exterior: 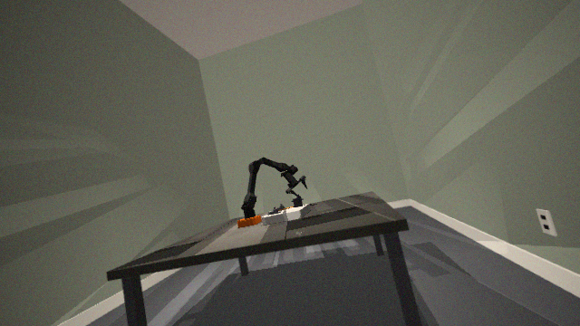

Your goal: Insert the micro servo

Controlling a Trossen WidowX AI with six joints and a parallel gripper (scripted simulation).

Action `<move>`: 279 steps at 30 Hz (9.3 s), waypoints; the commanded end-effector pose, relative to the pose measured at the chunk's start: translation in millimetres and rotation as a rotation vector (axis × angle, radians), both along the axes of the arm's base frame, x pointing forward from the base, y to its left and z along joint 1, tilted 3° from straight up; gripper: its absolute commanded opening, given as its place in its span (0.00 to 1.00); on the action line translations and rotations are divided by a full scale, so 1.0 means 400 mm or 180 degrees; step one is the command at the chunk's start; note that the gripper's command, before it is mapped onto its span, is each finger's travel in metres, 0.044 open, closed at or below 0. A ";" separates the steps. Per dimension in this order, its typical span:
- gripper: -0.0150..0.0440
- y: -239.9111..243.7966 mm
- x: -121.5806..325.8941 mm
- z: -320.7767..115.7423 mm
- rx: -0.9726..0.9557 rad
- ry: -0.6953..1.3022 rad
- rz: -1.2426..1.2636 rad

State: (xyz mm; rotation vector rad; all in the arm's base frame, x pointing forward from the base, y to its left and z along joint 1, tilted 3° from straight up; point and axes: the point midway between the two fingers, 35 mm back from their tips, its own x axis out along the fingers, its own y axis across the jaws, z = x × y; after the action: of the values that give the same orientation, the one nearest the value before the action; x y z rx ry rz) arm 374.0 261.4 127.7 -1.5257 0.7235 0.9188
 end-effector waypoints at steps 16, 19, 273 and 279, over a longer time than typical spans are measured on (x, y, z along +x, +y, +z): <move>1.00 -0.261 0.011 -0.006 0.0538 0.0578 -0.1695; 1.00 -0.300 0.007 -0.006 0.0622 0.0662 -0.1981; 0.25 -0.770 -0.488 -0.200 0.1659 0.1388 -0.6098; 0.25 -0.770 -0.488 -0.213 0.1659 0.1388 -0.6098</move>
State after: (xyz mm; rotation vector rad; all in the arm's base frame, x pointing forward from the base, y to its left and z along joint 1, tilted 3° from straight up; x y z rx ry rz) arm 178.7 -46.5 45.5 0.2234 1.5645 -0.1460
